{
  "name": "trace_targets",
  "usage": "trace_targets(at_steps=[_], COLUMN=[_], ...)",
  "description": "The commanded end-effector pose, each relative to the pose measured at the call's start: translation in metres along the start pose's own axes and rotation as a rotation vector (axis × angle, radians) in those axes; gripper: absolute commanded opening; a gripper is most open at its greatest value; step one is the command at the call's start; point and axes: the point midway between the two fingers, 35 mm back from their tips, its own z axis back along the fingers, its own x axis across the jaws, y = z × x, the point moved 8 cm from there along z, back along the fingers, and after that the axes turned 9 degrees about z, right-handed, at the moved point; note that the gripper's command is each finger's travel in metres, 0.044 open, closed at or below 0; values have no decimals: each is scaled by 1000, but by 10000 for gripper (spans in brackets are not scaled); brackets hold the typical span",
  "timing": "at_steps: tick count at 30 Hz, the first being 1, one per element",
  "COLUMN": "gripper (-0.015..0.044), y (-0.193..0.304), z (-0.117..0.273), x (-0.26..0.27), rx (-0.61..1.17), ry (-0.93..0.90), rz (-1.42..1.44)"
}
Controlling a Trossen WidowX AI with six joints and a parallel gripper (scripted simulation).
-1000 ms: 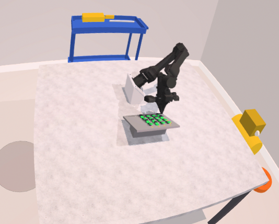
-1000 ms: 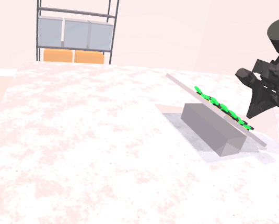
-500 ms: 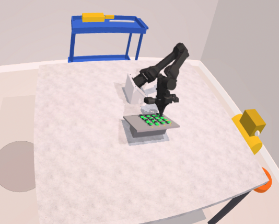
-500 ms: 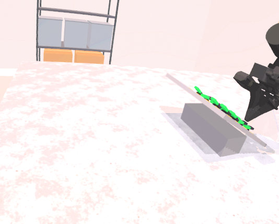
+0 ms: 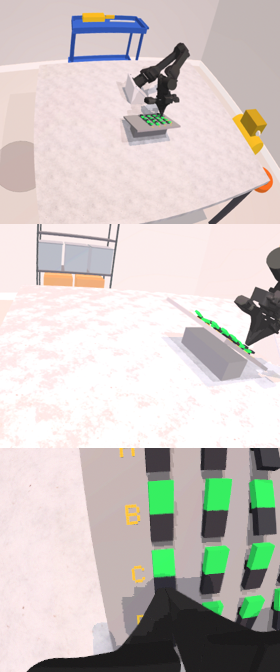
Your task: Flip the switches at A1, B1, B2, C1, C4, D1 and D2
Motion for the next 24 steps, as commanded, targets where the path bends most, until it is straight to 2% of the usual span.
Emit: trace_targets(at_steps=[1,24], gripper=[0,0], y=[0,0], z=[0,-3], x=[-1,-1], rx=[1,1], ry=[5,4], rz=[-4,-4])
